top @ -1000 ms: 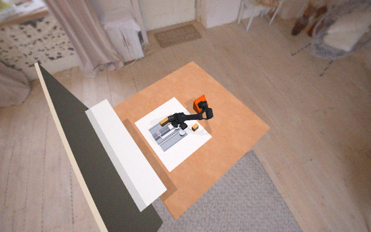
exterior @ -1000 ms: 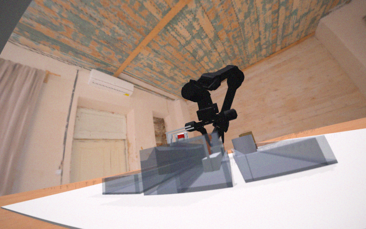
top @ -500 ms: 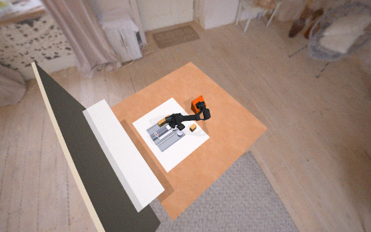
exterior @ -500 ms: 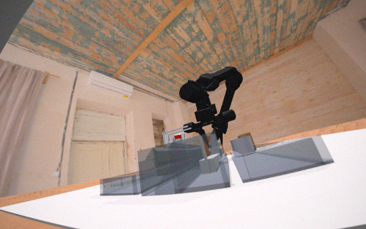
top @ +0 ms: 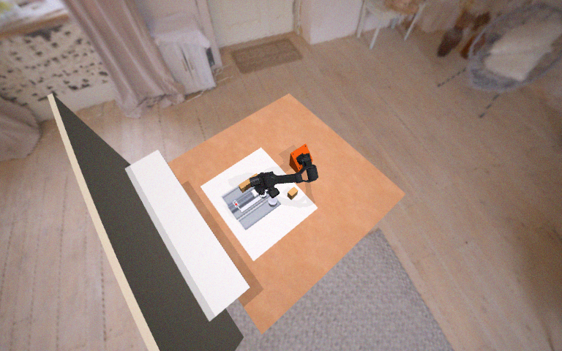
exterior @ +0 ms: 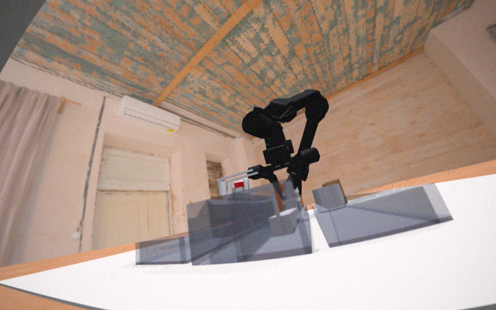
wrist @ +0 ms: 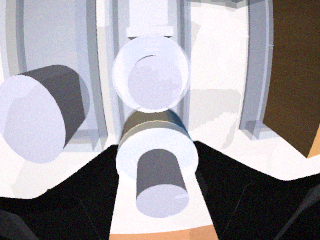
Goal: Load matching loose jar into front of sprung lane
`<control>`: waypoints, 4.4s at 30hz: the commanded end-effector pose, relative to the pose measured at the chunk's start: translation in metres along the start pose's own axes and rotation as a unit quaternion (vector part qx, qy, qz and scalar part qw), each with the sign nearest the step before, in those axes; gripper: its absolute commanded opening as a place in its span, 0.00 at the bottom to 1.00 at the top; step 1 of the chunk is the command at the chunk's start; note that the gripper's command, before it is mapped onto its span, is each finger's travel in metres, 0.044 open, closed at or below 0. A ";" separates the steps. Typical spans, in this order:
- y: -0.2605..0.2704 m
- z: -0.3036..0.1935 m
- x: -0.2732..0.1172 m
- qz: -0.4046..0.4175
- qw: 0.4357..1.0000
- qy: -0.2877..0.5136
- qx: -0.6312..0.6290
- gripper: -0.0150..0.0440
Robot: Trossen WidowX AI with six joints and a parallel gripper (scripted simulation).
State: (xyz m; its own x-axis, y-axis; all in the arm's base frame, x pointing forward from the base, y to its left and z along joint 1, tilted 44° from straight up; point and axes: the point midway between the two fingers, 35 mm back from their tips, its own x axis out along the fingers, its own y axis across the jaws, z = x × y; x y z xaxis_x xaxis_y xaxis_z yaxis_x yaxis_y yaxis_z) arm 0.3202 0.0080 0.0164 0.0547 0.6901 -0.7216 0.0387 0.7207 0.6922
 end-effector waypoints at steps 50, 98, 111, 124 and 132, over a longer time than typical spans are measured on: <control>0.000 0.018 -0.007 -0.001 1.000 -0.011 -0.005 0.25; 0.002 0.021 0.001 -0.001 1.000 -0.011 -0.005 0.25; 0.002 0.021 0.005 0.000 1.000 -0.011 -0.005 0.25; 0.002 0.021 0.008 0.000 1.000 -0.011 -0.005 0.25; 0.002 0.020 0.011 0.000 1.000 -0.011 -0.005 0.25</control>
State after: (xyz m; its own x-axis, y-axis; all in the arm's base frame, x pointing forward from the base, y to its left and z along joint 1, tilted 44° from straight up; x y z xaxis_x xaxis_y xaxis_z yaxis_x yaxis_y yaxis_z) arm 0.3366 0.0152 0.0099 0.0615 0.6855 -0.7255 0.0386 0.7247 0.6880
